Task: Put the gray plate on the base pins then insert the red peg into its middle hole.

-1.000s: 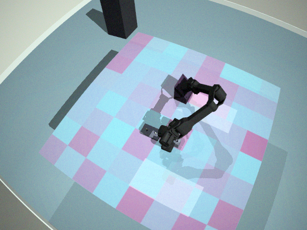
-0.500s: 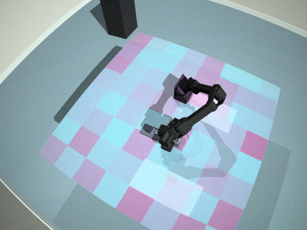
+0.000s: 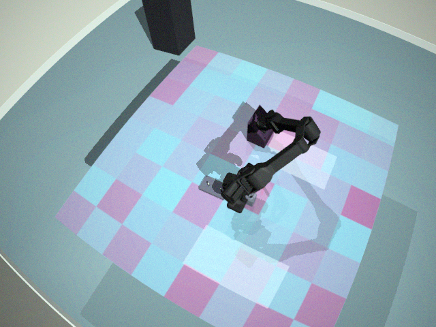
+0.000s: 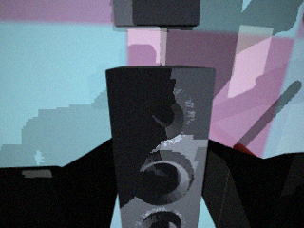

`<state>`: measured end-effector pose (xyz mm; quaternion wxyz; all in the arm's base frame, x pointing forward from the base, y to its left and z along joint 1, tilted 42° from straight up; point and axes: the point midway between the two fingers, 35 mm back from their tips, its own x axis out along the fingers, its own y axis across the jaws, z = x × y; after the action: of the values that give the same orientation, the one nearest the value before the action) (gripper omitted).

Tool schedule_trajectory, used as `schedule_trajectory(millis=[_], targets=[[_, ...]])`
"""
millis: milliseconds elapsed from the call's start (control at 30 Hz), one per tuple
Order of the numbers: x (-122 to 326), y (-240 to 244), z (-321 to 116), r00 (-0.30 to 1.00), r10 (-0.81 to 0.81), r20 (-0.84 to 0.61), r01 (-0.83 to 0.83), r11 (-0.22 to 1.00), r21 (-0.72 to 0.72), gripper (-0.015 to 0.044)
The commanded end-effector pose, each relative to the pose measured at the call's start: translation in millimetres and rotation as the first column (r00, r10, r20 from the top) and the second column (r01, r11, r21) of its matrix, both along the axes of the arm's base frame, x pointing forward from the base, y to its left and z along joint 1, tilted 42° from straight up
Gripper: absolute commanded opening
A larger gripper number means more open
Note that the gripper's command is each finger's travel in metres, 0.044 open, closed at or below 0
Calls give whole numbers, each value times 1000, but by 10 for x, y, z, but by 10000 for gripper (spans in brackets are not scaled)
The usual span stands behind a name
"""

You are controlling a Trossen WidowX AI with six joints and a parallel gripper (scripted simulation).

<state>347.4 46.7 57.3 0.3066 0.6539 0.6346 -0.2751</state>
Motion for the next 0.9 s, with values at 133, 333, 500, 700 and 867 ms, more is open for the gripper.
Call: schedule_trajectory(millis=[133,333,500,700,867], targets=[[-4,-182,238,1000,1,17,-1,1000,-8,0],[-34,-302,385,1000,2,16,-2,1000,-8,0],[-68,-398,511,1000,2,16,-2,1000,-7,0],[-120,-508,665,1000,2,15,-2,1000,-5,0],[-134,-535,703,1000,2,15,-2,1000,-4,0]])
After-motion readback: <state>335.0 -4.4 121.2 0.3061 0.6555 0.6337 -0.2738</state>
